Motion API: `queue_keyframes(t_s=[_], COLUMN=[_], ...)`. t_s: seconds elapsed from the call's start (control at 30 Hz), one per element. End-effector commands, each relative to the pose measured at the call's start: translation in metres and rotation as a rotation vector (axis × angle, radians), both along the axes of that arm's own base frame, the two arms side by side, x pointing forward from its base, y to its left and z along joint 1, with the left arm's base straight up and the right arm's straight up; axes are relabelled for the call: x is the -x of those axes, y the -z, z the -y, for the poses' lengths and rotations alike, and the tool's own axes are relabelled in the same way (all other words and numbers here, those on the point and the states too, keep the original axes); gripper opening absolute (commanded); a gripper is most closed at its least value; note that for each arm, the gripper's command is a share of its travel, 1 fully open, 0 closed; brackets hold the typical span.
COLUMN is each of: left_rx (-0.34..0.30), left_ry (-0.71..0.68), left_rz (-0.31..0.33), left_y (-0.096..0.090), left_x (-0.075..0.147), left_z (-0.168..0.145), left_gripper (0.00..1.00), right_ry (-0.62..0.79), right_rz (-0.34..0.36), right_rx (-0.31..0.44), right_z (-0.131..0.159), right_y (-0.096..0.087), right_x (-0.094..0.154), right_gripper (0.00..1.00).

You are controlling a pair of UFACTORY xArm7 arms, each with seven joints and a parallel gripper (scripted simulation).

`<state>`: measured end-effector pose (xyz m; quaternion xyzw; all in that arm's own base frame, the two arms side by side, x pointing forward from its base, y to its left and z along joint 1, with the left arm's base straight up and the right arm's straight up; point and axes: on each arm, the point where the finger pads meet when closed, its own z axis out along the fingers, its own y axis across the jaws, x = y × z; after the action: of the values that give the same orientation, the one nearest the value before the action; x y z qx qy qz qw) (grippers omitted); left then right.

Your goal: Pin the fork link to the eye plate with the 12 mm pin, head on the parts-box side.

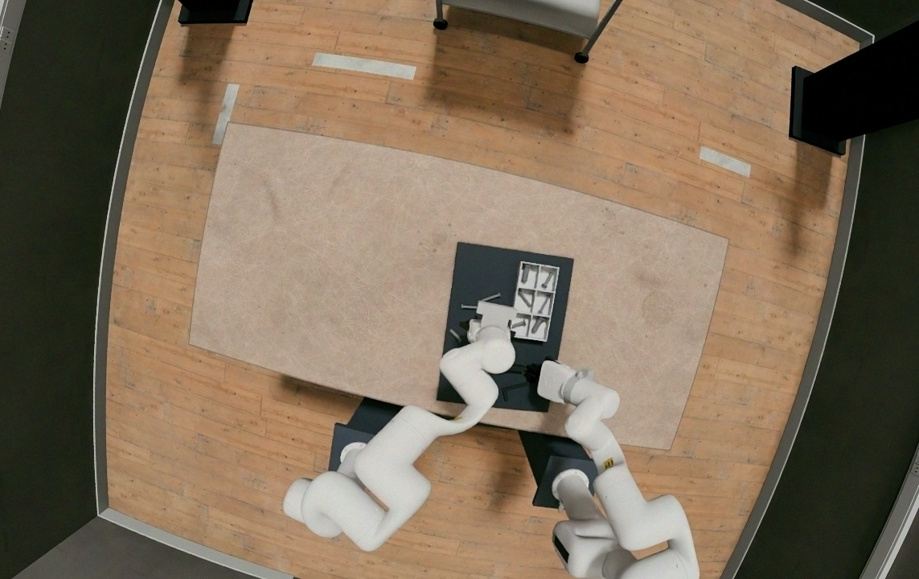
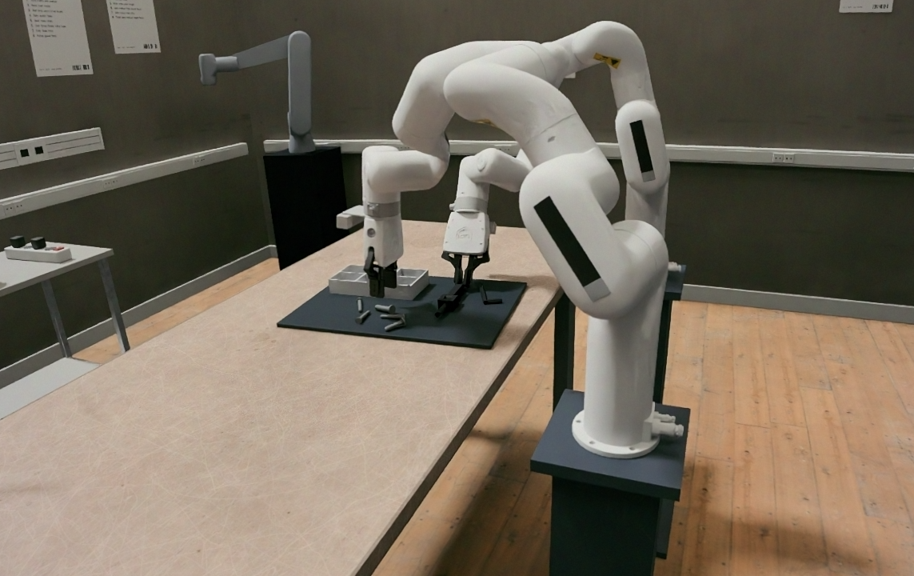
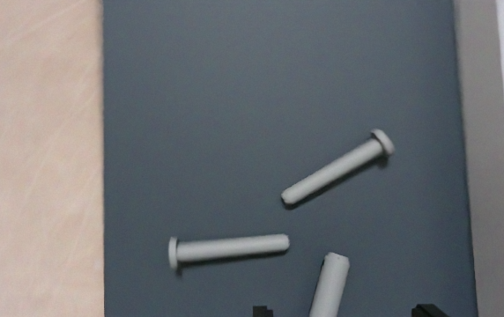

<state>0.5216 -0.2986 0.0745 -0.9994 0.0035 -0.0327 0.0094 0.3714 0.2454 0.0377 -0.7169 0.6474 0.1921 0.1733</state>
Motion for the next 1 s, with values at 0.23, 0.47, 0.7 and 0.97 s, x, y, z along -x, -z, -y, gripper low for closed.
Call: queue_keyframes(t_s=[0.23, 0.47, 0.7, 0.97], left_rx=[0.010, 0.010, 0.010, 0.010], left_ry=[0.290, 0.290, 0.290, 0.290], left_rz=[-0.064, -0.064, -0.064, -0.064], left_y=[-0.0018, -0.0018, -0.0018, -0.0018], left_x=[-0.0021, -0.0021, -0.0021, -0.0021], left_z=[0.0003, 0.0003, 0.0003, 0.0003], left_gripper=[0.58, 0.58, 0.58, 0.26], right_ry=[0.000, 0.000, 0.000, 0.000], right_rz=[0.003, 0.003, 0.003, 0.003], right_rx=[-0.001, -0.001, -0.001, -0.001], right_z=[-0.0004, -0.0004, -0.0004, -0.0004], right_y=[-0.0011, -0.0011, -0.0011, -0.0011], right_x=[-0.0011, -0.0011, -0.0011, -0.0011], right_gripper=[0.00, 0.00, 0.00, 0.00])
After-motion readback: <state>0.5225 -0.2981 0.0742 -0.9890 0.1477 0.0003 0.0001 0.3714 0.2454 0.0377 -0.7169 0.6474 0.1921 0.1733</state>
